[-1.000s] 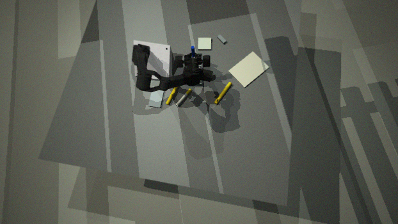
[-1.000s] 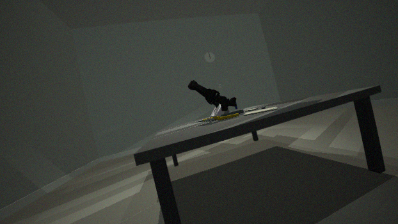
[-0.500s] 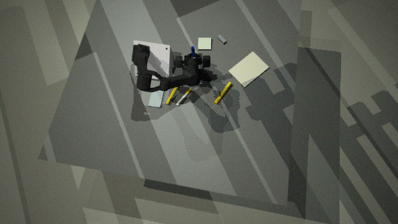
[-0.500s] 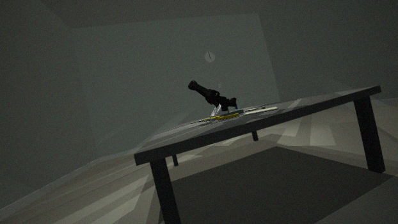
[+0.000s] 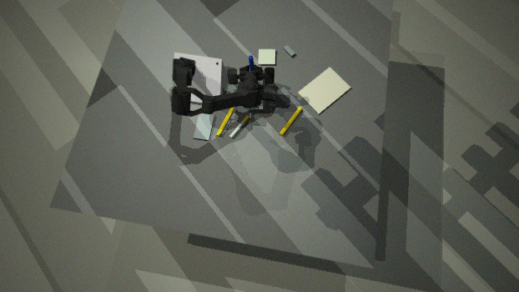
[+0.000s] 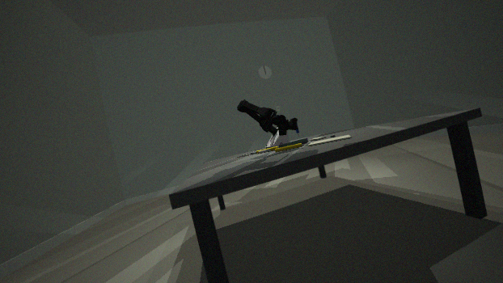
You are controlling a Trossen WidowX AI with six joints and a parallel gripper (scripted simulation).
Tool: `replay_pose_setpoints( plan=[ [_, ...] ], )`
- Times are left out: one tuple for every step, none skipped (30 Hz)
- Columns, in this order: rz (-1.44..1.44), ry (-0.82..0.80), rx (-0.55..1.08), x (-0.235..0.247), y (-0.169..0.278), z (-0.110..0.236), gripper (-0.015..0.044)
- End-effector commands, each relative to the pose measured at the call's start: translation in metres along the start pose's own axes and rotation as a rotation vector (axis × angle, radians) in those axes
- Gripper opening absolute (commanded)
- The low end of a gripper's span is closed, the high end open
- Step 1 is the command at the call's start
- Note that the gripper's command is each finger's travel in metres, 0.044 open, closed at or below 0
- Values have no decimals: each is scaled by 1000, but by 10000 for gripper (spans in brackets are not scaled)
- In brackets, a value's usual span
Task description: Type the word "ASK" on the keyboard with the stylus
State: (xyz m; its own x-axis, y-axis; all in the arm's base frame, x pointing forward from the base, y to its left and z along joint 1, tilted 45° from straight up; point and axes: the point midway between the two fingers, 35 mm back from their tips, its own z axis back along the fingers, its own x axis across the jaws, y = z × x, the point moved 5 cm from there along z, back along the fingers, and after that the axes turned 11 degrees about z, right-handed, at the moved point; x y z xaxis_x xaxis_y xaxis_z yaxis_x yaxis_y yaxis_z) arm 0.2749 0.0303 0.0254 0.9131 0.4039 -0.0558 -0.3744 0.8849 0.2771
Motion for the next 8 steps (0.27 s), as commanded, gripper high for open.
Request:
replay_pose_setpoints(
  plan=[
    [1,-1,0,0,0,0,81],
    [1,-1,0,0,0,0,81],
    [1,-1,0,0,0,0,81],
    [1,-1,0,0,0,0,81],
    [1,-1,0,0,0,0,81],
    [1,-1,0,0,0,0,81],
    [1,-1,0,0,0,0,81],
    [1,-1,0,0,0,0,81]
  ],
)
